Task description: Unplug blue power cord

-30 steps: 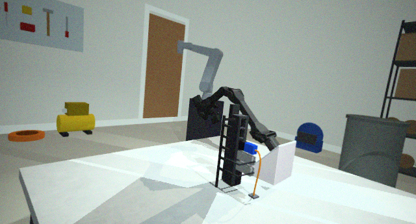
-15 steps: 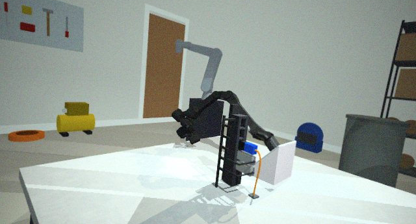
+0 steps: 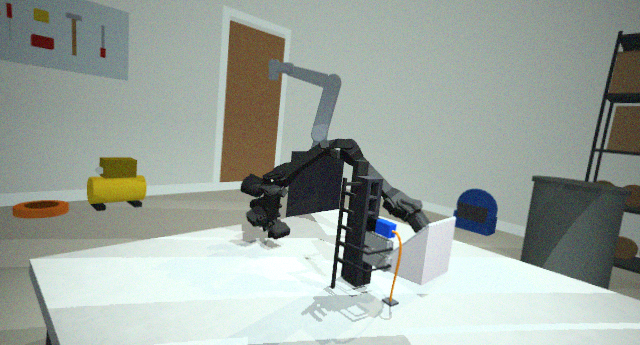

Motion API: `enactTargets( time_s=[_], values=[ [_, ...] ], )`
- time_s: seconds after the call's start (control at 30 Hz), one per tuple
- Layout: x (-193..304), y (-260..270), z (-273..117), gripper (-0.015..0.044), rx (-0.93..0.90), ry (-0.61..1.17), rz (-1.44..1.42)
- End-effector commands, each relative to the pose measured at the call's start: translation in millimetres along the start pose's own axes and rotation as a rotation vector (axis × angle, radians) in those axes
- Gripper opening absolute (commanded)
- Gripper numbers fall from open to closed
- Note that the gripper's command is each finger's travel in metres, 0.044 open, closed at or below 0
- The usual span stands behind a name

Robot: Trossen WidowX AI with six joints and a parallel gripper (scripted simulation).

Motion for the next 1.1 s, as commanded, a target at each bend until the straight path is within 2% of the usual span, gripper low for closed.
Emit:
enactTargets(
  time_s=[0.0, 0.3, 0.6, 0.9, 1.07],
  values=[
    [-39, 32, -30, 0.0160, -0.040, -0.123, -0.073],
    [-108, 106, -119, 0.0160, -0.137, -0.407, -0.173],
    [-136, 182, -219, 0.0160, -0.230, -0.645, -0.327],
    [-118, 261, -322, 0.0160, -0.298, -0.883, -0.523],
    [-81, 325, -346, 0.0160, -0.288, -0.835, -0.808]
  ],
)
Point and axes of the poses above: the point midway between the two fingers, 35 mm back from their tips, its own z axis out along the fingers, its own y axis across the jaws, x = y × z, the point moved 4 cm from there along -z, back along the fingers, and after that the axes turned 14 degrees about -z, right-handed, at the moved point
